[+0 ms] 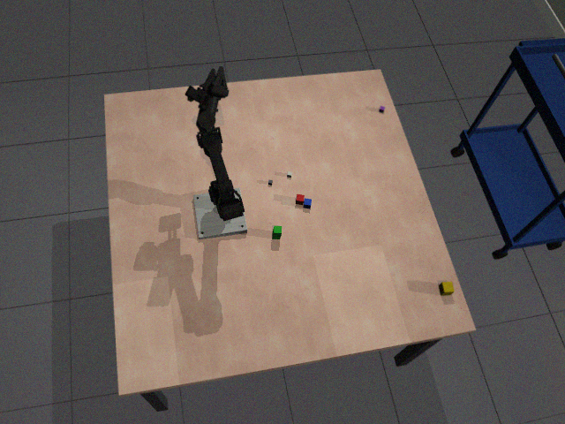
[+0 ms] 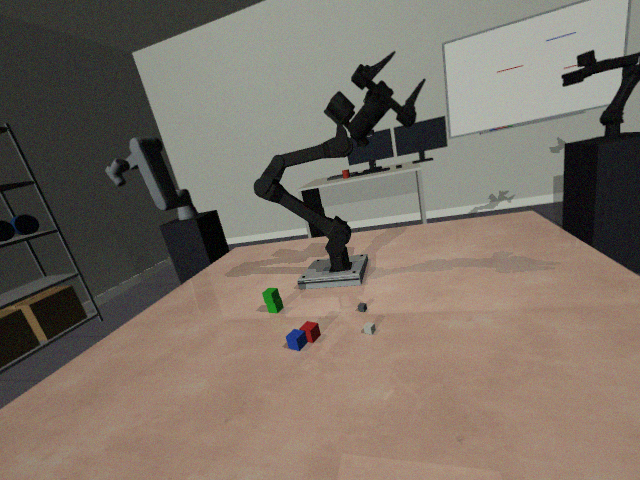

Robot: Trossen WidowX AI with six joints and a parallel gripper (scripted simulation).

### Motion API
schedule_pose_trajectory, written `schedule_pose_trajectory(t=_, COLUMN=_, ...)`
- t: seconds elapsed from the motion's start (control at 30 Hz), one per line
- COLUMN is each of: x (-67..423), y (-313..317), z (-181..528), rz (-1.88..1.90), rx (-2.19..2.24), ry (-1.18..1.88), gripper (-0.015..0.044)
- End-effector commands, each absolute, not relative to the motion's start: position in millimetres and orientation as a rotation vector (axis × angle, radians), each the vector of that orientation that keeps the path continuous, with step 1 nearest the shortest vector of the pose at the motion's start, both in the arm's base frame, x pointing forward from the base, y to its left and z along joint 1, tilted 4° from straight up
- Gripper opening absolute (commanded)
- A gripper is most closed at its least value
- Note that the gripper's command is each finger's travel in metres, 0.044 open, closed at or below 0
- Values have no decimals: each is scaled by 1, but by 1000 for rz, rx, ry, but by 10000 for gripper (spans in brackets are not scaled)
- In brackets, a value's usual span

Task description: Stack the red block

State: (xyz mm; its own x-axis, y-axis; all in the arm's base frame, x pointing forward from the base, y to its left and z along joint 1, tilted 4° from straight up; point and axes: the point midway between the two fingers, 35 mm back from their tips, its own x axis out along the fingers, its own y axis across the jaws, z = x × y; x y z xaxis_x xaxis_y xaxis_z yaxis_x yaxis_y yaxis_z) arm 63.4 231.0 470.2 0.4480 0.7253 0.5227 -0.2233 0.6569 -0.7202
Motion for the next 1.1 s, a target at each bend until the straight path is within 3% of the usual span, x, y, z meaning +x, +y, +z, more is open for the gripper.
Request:
schedule_pose_trajectory(t=0.0, x=85, y=255, z=453, rz=669, rx=-690, ry=-843, gripper=440)
schedule_pose_trajectory(t=0.57, x=201, y=282, z=371, rz=685, rx=-790, ry=-354, gripper=440)
schedule_pose_trajectory(t=1.07, x=312, y=230, z=273, rz=566, rx=-731, ry=235, gripper=440)
